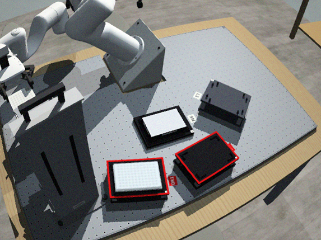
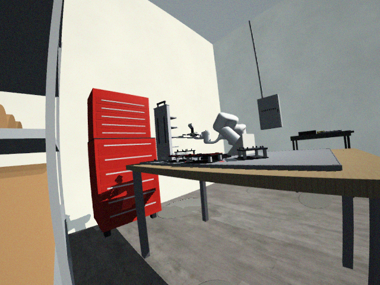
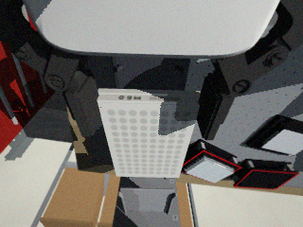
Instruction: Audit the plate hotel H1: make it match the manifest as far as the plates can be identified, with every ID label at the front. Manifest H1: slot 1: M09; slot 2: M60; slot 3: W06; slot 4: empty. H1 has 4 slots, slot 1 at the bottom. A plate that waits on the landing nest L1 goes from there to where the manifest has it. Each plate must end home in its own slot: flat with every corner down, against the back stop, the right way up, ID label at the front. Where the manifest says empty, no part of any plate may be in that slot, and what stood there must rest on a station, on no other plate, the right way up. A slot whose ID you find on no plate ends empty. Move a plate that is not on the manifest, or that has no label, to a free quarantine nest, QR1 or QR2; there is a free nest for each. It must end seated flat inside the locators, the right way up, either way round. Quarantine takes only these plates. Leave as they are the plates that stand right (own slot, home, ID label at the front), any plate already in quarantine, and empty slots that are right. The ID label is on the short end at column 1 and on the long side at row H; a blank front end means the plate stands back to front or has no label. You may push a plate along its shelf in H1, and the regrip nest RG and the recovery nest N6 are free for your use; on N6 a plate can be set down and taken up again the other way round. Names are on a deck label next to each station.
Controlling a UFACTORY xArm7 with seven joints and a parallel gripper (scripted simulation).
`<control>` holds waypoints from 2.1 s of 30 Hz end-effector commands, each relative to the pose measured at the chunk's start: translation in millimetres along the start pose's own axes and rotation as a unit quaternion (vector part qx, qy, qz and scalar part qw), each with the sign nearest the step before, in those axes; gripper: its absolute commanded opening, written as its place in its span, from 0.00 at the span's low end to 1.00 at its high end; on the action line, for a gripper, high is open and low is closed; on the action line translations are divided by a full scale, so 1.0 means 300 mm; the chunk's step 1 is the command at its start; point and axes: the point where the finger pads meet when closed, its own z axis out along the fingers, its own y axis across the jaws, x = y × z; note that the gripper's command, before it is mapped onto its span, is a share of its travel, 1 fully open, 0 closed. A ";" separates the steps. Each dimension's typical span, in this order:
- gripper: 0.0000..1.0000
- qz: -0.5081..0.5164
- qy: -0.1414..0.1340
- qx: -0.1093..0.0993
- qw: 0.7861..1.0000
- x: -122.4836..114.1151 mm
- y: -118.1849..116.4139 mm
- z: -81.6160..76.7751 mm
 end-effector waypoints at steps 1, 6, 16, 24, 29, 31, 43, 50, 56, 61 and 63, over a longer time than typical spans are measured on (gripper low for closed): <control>0.00 -0.001 -0.001 0.000 1.000 0.004 0.000 0.000; 0.00 -0.001 -0.001 0.000 1.000 0.004 0.000 0.000; 0.00 -0.001 -0.001 0.000 1.000 0.004 0.000 0.031; 0.00 -0.001 -0.001 0.000 1.000 0.004 0.000 0.058; 0.00 -0.001 -0.001 0.000 1.000 0.004 0.000 0.080; 0.00 -0.001 -0.001 0.000 1.000 0.004 0.000 0.089; 0.00 -0.001 -0.001 0.000 1.000 0.004 -0.001 0.133; 0.00 -0.001 -0.001 0.000 1.000 0.004 -0.001 0.165; 0.00 -0.001 -0.001 0.000 1.000 0.004 -0.001 0.182; 0.00 -0.001 -0.001 0.000 1.000 0.004 -0.001 0.205; 0.00 -0.001 -0.001 0.000 1.000 0.004 -0.001 0.213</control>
